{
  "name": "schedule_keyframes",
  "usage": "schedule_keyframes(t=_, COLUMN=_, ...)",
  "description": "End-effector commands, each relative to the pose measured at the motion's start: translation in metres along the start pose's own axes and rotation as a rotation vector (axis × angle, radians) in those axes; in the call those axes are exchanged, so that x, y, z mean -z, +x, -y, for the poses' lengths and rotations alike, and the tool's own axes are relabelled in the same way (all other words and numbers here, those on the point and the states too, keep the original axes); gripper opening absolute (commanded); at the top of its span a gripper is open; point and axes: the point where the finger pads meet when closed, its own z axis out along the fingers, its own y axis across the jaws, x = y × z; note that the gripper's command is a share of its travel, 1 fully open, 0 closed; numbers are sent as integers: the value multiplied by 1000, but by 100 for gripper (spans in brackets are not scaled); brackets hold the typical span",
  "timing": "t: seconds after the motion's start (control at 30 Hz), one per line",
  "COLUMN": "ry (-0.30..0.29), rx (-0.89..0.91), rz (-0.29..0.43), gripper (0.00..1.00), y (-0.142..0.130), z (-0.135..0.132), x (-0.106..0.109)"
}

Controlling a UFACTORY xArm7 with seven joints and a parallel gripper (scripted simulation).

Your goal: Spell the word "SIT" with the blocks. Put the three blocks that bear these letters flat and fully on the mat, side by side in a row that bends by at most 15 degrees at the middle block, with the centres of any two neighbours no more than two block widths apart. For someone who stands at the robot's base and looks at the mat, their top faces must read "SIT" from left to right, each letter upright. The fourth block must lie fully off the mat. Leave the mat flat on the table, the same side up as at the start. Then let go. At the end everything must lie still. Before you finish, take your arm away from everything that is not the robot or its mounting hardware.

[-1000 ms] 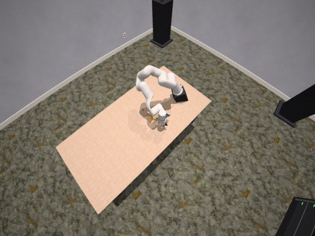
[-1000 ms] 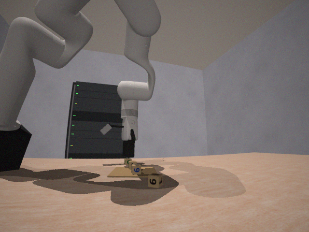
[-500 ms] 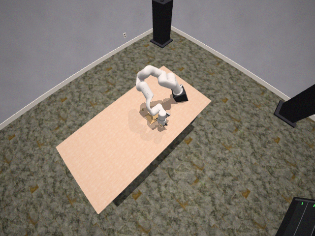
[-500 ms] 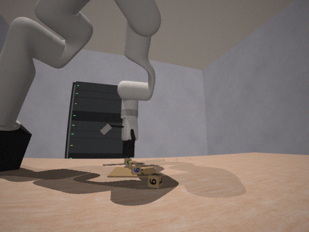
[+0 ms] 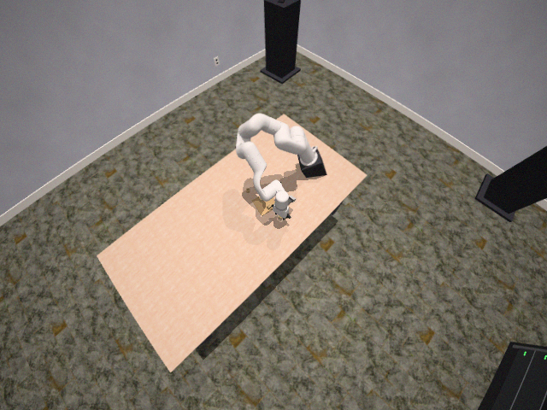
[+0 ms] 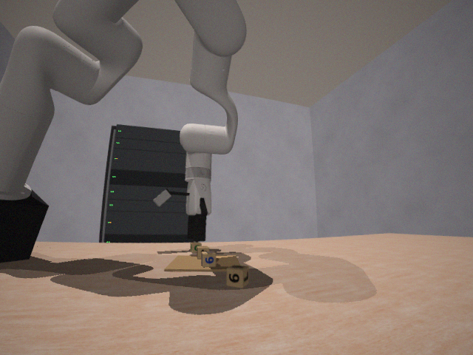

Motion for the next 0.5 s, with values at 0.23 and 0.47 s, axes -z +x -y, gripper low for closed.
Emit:
schedule_keyframes(t=0.23, ry=-1, rx=1, rz=3, gripper=63, y=-1, z=-1, x=-9)
schedule_keyframes(t=0.47, ry=-1, rx=1, rz=3, gripper=63, y=-1, z=-1, x=-22)
